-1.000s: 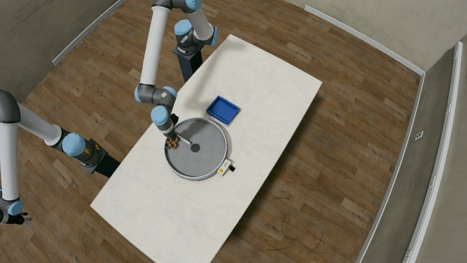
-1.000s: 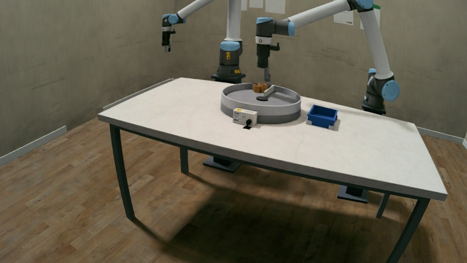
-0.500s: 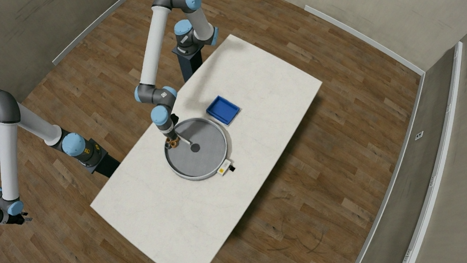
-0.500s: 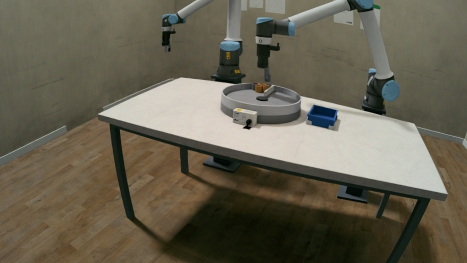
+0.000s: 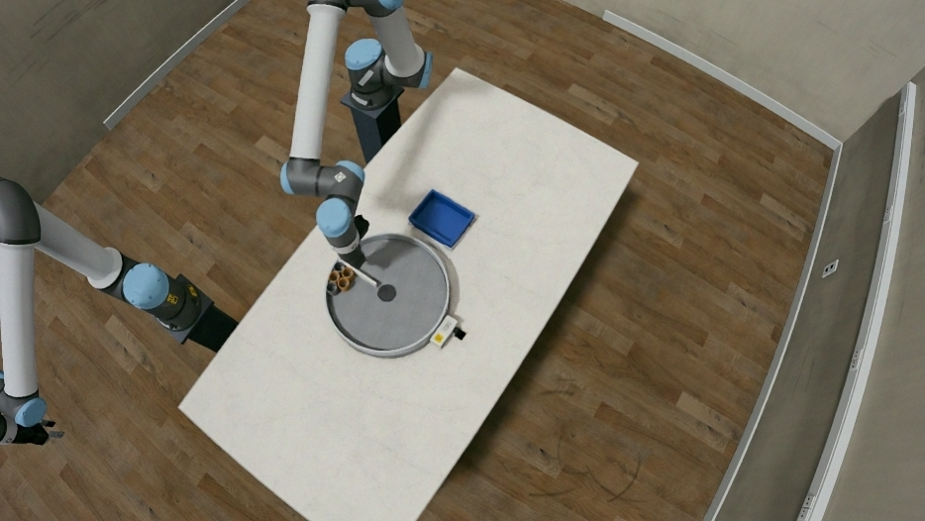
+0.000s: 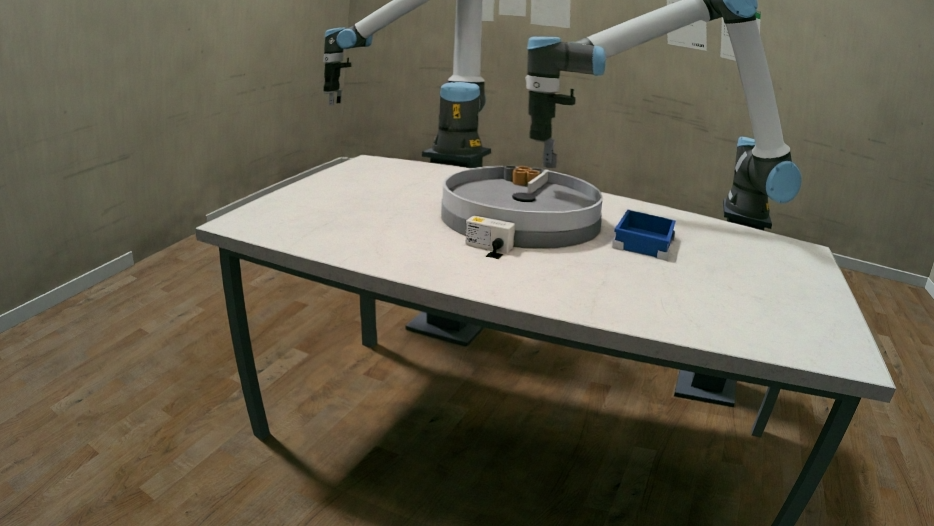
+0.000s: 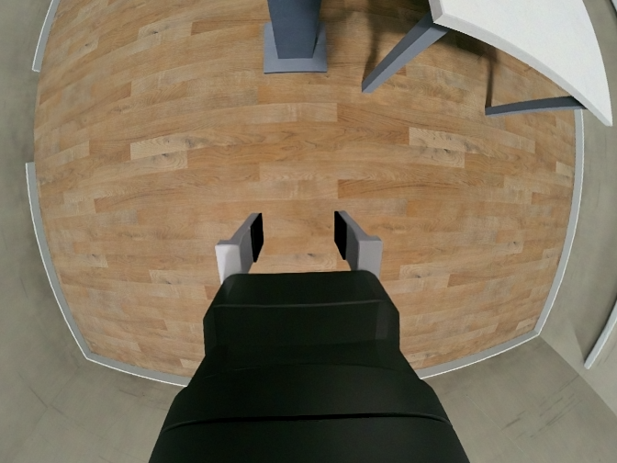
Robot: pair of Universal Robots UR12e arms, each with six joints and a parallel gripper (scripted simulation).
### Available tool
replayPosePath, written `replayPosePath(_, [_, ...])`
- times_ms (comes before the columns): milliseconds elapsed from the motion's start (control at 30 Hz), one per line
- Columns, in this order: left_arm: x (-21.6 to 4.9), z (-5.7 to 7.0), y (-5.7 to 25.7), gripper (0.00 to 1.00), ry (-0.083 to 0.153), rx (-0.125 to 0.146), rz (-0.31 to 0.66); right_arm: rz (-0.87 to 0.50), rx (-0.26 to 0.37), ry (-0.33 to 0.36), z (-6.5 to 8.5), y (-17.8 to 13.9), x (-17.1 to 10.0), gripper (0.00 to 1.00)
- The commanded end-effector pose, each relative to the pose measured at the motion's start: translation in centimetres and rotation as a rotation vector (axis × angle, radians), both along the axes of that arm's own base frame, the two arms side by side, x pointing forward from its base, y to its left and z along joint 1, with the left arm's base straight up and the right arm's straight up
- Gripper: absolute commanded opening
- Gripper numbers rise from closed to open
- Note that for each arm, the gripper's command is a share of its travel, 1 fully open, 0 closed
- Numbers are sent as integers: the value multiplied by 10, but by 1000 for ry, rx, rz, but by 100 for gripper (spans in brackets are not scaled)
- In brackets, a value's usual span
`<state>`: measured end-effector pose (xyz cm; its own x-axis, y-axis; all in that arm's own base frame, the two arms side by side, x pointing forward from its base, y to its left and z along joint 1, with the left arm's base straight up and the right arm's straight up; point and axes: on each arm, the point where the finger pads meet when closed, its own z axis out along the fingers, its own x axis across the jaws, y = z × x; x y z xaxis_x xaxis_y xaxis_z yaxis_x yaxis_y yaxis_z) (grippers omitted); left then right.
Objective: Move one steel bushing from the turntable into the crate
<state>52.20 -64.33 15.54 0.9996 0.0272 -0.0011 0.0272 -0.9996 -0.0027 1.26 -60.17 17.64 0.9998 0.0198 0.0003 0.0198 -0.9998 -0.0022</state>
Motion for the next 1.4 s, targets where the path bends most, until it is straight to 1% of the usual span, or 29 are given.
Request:
replayPosePath(0, [20, 2, 56, 0, -2, -4, -2, 0, -2, 0, 1, -2, -1, 100])
replayPosePath(333, [43, 2, 127, 0, -2, -4, -2, 0, -2, 0, 1, -2, -1, 100])
replayPosePath(400, [43, 2, 127, 0, -2, -4, -2, 0, -2, 0, 1, -2, -1, 100])
replayPosePath(500, [55, 2, 162, 0, -2, -4, -2, 0, -2, 0, 1, -2, -1, 100])
replayPosePath(667, [66, 2, 195, 0, -2, -4, -2, 0, -2, 0, 1, -2, -1, 100])
replayPosePath(900, [84, 2, 247, 0, -2, -4, -2, 0, -2, 0, 1, -2, -1, 100])
replayPosePath(967, [84, 2, 247, 0, -2, -4, -2, 0, -2, 0, 1, -2, -1, 100])
replayPosePath(1167, [97, 2, 289, 0, -2, -4, -2, 0, -2, 0, 1, -2, -1, 100])
replayPosePath(1367, [104, 2, 309, 0, -2, -4, -2, 0, -2, 0, 1, -2, -1, 100])
